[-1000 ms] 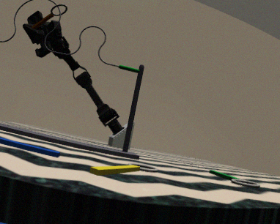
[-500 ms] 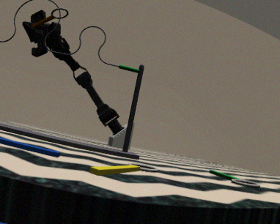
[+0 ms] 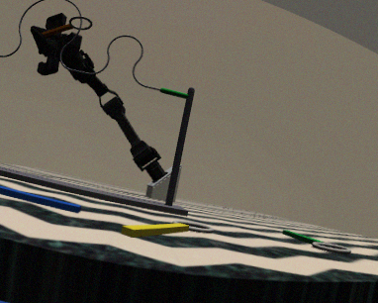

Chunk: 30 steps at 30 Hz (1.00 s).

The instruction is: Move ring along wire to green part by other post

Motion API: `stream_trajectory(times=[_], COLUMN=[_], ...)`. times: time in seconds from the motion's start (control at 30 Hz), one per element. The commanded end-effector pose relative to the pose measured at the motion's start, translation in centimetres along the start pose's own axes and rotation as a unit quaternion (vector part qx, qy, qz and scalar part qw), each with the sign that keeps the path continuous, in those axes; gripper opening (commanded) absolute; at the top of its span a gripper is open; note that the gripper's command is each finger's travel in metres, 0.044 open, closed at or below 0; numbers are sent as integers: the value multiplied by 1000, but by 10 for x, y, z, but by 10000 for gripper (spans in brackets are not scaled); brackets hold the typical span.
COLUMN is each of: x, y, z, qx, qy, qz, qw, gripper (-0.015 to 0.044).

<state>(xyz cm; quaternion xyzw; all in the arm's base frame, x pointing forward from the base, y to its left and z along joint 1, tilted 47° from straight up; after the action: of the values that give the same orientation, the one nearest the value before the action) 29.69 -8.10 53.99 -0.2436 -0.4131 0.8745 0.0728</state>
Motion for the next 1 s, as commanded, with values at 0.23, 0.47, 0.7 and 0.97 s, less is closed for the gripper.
stream_trajectory(times=[0.23, 0.47, 0.7, 0.97], x=[1, 1, 1, 1], y=[-5, -8, -10, -13], z=[0, 0, 0, 0], qx=[62, 101, 141, 186], qy=[-3, -4, -5, -6], qz=[33, 51, 70, 91], qw=[998, 994, 988, 978], gripper=[-150, -150, -150, -150])
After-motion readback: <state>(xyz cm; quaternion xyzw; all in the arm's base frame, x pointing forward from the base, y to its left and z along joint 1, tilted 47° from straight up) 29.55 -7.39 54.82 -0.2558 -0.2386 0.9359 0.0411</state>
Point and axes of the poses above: the point midway between the two fingers, 35 mm back from their tips, its own x axis back along the fingers, its own y axis across the jaws, z = x × y, the point moved 3 cm from there along x, back along the fingers, and after that the axes turned 5 degrees about x, right-handed, at the moved point
